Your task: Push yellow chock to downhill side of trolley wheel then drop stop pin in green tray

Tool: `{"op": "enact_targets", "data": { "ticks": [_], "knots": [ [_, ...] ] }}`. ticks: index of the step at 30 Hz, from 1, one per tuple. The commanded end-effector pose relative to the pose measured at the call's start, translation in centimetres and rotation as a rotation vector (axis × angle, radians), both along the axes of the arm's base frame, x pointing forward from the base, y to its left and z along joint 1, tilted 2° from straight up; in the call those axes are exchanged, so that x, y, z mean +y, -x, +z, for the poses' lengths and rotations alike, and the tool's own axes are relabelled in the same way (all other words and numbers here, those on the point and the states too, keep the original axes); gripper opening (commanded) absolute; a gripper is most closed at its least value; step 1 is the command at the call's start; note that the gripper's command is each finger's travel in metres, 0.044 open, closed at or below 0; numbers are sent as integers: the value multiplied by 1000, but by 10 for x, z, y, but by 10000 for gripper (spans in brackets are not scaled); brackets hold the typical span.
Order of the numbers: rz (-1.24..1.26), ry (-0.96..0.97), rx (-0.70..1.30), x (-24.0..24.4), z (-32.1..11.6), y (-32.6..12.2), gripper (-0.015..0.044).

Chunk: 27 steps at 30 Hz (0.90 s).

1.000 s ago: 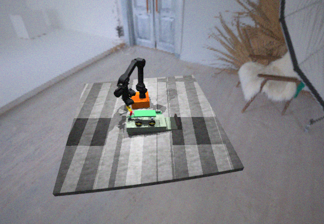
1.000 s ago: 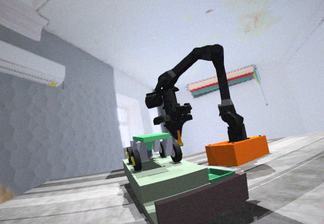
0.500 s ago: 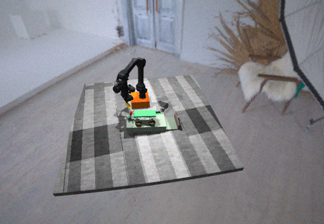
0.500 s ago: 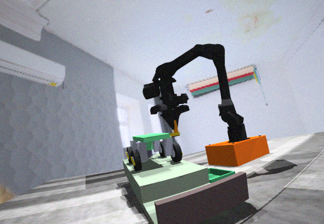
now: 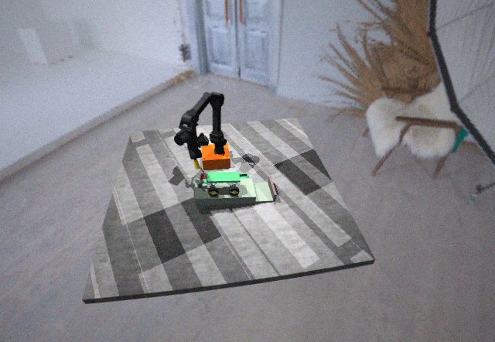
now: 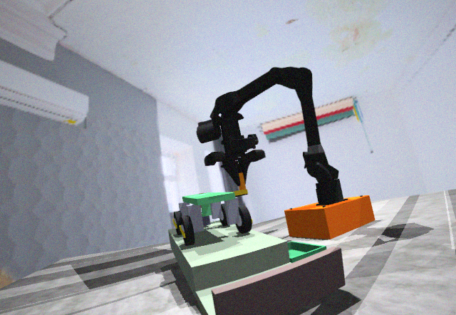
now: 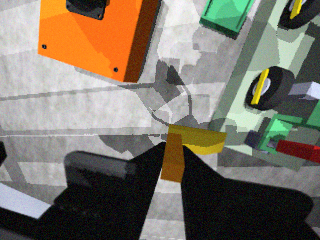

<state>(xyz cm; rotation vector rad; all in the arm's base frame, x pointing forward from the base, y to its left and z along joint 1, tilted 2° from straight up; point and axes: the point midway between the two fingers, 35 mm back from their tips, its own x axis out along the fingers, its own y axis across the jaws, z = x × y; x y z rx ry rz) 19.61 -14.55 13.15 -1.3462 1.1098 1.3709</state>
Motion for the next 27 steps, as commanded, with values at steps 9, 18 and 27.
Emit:
{"op": "enact_targets", "data": {
  "ticks": [9, 18, 27],
  "knots": [
    [-397, 7, 5, 0, 0, 0, 0],
    [-700, 14, 8, 1, 0, 0, 0],
    [-960, 17, 10, 0, 0, 0, 0]
  ]
}}
